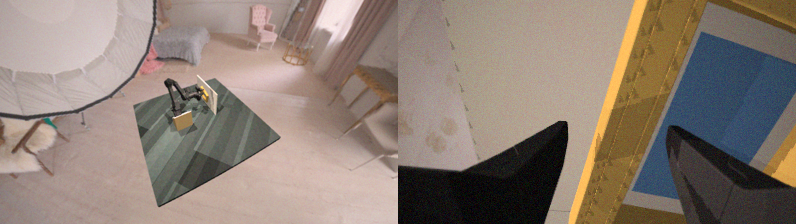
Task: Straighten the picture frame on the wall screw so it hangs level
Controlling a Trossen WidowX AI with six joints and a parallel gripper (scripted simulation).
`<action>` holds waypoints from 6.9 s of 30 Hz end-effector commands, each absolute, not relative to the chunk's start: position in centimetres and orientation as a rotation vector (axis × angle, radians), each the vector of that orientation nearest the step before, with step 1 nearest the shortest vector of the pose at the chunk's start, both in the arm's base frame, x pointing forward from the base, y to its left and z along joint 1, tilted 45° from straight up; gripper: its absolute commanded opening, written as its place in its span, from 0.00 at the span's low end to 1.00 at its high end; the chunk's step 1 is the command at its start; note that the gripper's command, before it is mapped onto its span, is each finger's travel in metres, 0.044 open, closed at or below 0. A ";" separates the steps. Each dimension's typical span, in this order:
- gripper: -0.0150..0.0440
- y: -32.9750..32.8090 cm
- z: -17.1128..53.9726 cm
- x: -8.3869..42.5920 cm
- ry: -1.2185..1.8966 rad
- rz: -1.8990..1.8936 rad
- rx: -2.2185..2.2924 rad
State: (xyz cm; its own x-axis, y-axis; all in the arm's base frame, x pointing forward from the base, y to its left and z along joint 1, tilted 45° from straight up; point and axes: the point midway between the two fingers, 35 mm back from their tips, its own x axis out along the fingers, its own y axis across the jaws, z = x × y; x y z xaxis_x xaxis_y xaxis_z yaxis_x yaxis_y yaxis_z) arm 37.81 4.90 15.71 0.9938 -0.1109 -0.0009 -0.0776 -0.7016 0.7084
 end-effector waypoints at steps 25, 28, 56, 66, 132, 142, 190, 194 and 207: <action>0.69 7.0 17.8 24.2 -0.139 -0.050 2.666; 0.69 6.7 18.1 22.9 -0.136 -0.052 2.670; 0.69 4.2 17.8 18.3 -0.150 -0.052 2.689; 0.69 4.2 17.8 18.3 -0.150 -0.052 2.689; 0.69 4.2 17.8 18.3 -0.150 -0.052 2.689; 0.69 5.9 17.5 21.0 -0.141 -0.055 2.626; 0.69 5.5 15.5 33.9 -0.143 -0.050 2.519; 0.69 5.5 15.5 34.0 -0.143 -0.050 2.519; 0.69 5.4 15.6 35.9 -0.144 -0.049 2.519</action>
State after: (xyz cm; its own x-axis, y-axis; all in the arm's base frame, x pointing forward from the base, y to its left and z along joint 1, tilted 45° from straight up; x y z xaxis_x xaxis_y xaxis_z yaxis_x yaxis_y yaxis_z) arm 35.29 5.37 15.45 0.9931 -0.1174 -0.0074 -0.0914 -0.8101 0.5791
